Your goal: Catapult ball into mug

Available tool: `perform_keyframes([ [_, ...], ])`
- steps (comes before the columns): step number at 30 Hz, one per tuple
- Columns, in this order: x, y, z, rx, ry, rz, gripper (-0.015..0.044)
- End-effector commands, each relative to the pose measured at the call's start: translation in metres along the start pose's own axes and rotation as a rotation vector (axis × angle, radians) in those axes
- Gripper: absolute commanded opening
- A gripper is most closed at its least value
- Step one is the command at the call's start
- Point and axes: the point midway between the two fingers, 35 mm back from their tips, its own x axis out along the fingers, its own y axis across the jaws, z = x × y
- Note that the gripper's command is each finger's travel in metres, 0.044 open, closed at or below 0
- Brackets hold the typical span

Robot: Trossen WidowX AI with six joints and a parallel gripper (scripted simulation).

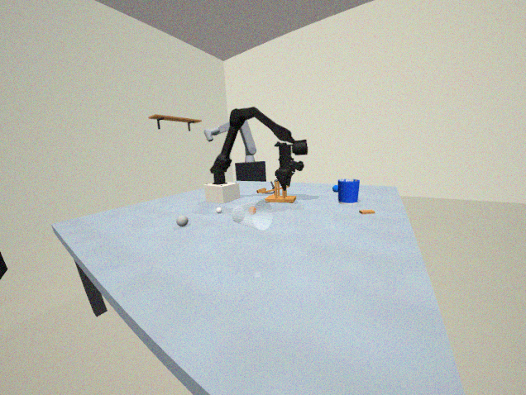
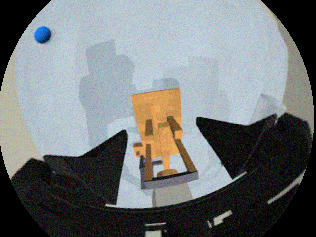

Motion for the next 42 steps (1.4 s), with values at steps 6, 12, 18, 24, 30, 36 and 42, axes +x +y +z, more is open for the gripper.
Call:
perform_keyframes([
  [6, 0.018, 0.0, -0.002, 0.006, 0.008, -0.003, 0.044],
  [12, 0.028, 0.0, -0.003, 0.006, 0.008, -0.003, 0.044],
  [18, 0.031, 0.0, -0.004, 0.006, 0.008, -0.003, 0.044],
  [24, 0.028, 0.0, -0.002, 0.0, 0.004, 0.0, 0.0309],
  [30, 0.028, 0.0, -0.002, 0.0, 0.004, 0.0, 0.0151],
  [36, 0.028, 0.0, -0.002, 0.0, 0.004, 0.0, 0.0092],
  [42, -0.022, 0.0, -0.002, 0.0, 0.004, -0.001, 0.0],
])
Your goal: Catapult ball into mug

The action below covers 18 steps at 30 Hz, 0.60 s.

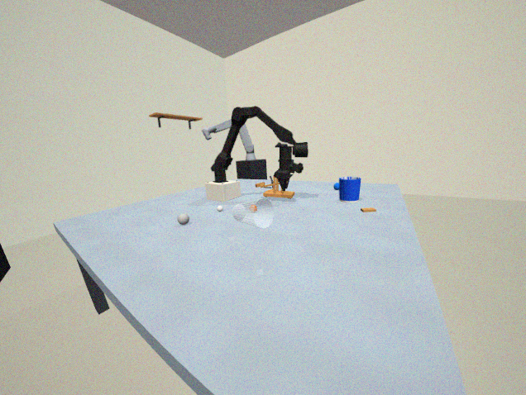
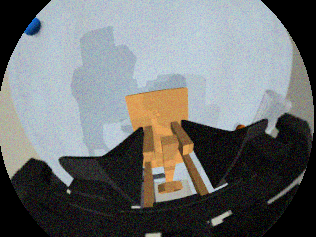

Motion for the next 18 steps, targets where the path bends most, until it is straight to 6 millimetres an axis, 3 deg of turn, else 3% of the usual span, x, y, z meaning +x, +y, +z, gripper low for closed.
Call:
perform_keyframes([
  [1, -0.034, 0.0, 0.007, -0.001, -0.044, -0.001, 0.0],
  [18, -0.013, -0.001, 0.009, 0.003, -0.042, -0.002, 0.0],
])
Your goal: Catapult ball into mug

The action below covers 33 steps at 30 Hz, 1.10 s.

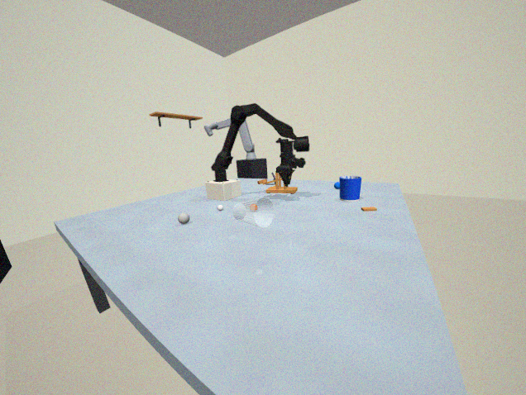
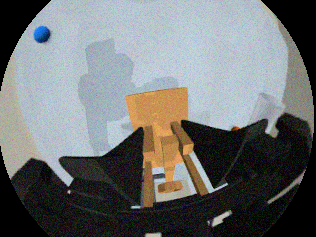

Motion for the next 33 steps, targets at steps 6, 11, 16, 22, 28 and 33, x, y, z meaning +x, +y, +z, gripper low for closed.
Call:
perform_keyframes([
  [6, 0.014, 0.0, 0.0, 0.002, -0.004, -0.001, 0.0],
  [11, 0.022, 0.0, 0.0, 0.003, -0.003, -0.002, 0.0],
  [16, 0.03, 0.0, 0.0, 0.003, -0.003, -0.002, 0.0],
  [22, 0.031, 0.0, -0.001, -0.001, 0.001, 0.0, 0.0],
  [28, 0.031, 0.0, -0.001, -0.001, 0.001, 0.0, 0.0079],
  [33, 0.031, 0.0, -0.001, -0.001, 0.001, 0.0, 0.021],
])
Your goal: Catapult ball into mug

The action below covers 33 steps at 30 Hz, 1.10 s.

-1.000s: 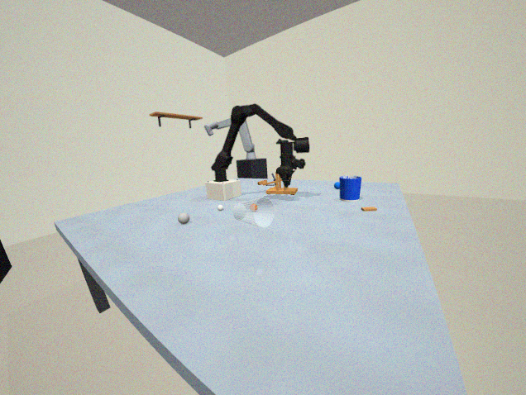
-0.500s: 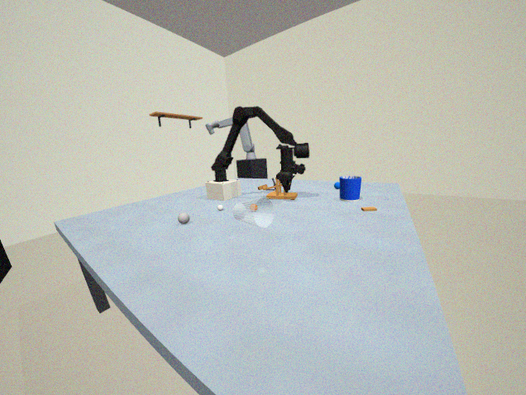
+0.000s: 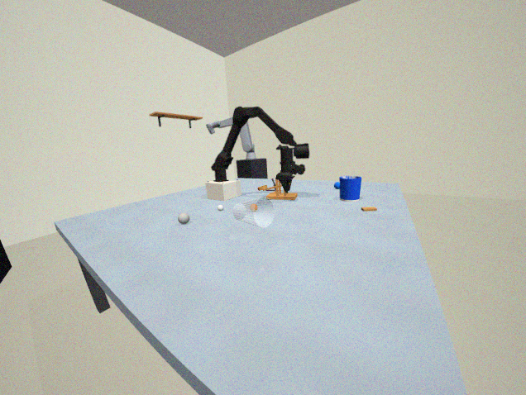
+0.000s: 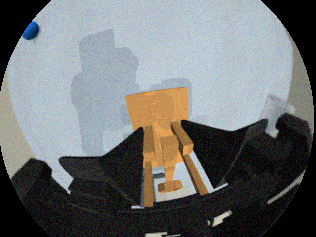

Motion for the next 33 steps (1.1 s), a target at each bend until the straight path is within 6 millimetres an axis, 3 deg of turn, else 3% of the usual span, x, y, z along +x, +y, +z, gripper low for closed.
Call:
perform_keyframes([
  [1, -0.001, 0.0, 0.0, 0.0, -0.002, 0.001, 0.0236],
  [7, -0.003, 0.0, 0.001, 0.0, -0.002, 0.001, 0.0394],
  [9, -0.024, 0.0, 0.003, 0.0, -0.002, 0.001, 0.044],
  [13, -0.09, 0.0, 0.002, 0.0, -0.002, 0.0, 0.044],
  [15, -0.101, 0.0, 0.0, 0.0, -0.002, 0.0, 0.044],
  [17, -0.101, 0.0, 0.0, 0.0, -0.002, 0.0, 0.044],
  [18, -0.082, 0.0, 0.004, 0.003, -0.008, 0.0, 0.044],
  [23, -0.082, 0.0, 0.004, 0.003, -0.008, 0.0, 0.044],
  [29, -0.096, 0.001, -0.001, 0.005, -0.006, -0.001, 0.044],
  [31, -0.086, 0.001, 0.0, 0.005, -0.006, -0.001, 0.044],
  [33, -0.06, 0.001, 0.0, 0.005, -0.006, -0.001, 0.044],
])
